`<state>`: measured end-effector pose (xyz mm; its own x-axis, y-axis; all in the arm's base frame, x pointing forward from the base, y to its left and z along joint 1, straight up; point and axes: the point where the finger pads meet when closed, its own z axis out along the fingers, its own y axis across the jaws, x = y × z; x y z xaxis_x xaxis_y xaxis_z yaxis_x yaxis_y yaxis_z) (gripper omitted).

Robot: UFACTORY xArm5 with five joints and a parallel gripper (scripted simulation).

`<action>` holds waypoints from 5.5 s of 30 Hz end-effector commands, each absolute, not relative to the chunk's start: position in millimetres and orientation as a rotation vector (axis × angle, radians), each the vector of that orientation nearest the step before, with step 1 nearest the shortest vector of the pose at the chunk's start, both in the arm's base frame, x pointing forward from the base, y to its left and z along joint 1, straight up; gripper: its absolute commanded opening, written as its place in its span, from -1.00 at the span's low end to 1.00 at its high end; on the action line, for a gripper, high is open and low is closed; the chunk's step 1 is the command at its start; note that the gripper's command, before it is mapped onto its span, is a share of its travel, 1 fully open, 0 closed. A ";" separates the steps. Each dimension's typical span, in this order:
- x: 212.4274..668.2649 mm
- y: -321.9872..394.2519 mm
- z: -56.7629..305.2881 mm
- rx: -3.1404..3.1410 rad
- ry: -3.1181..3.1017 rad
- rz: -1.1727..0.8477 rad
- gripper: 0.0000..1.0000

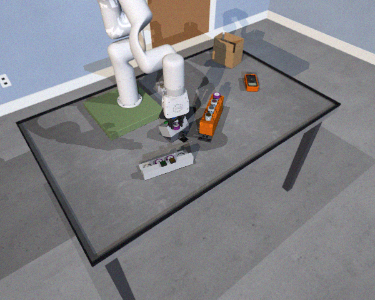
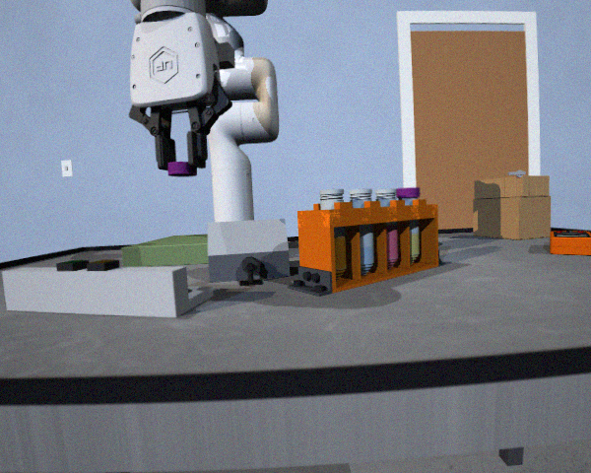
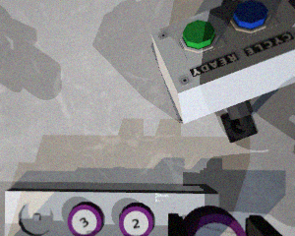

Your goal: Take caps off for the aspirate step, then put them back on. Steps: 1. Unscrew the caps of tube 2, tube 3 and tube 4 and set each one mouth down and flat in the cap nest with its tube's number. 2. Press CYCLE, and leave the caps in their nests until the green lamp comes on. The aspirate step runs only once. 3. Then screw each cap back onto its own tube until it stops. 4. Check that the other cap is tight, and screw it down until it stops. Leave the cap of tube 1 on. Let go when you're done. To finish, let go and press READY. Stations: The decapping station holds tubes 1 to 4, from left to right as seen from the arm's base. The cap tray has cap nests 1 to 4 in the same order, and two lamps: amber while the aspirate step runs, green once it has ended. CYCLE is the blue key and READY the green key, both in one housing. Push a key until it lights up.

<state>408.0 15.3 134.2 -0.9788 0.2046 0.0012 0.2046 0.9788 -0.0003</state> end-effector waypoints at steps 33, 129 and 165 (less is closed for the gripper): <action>419.2 -141.9 130.3 -0.319 -3.128 0.001 -1.00; 419.3 -141.7 -2.9 -0.319 -3.127 0.001 -0.08; 419.3 -141.7 117.2 -0.319 -3.128 0.001 -0.08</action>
<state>418.6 -141.5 93.5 -0.9794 0.2018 0.0002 0.2018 0.9794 0.0000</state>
